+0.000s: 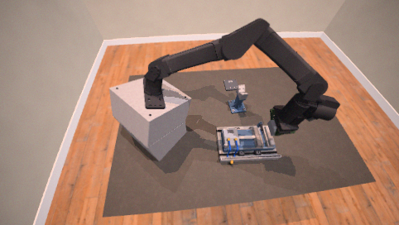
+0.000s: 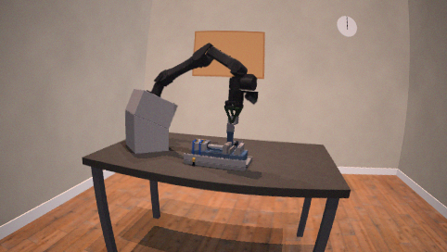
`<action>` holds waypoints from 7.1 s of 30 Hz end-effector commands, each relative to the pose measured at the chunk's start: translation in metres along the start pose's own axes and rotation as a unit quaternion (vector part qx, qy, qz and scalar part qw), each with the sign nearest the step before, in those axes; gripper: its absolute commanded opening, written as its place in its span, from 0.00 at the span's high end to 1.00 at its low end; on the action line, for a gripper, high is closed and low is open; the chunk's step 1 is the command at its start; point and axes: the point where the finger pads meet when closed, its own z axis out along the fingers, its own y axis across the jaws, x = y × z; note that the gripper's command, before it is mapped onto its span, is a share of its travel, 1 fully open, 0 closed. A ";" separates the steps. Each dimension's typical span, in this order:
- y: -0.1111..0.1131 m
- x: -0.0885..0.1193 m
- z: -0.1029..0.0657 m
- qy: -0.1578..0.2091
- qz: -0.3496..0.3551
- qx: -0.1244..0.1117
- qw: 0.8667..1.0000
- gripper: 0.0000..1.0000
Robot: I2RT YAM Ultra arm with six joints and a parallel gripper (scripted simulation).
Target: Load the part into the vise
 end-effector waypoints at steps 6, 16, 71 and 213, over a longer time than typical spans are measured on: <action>-0.006 -0.003 0.015 -0.008 0.004 0.002 1.000 1.00; -0.008 -0.003 0.031 -0.006 0.006 0.003 1.000 1.00; -0.008 -0.017 0.062 -0.021 -0.002 0.008 1.000 1.00; -0.006 -0.016 0.062 -0.016 -0.006 0.007 1.000 1.00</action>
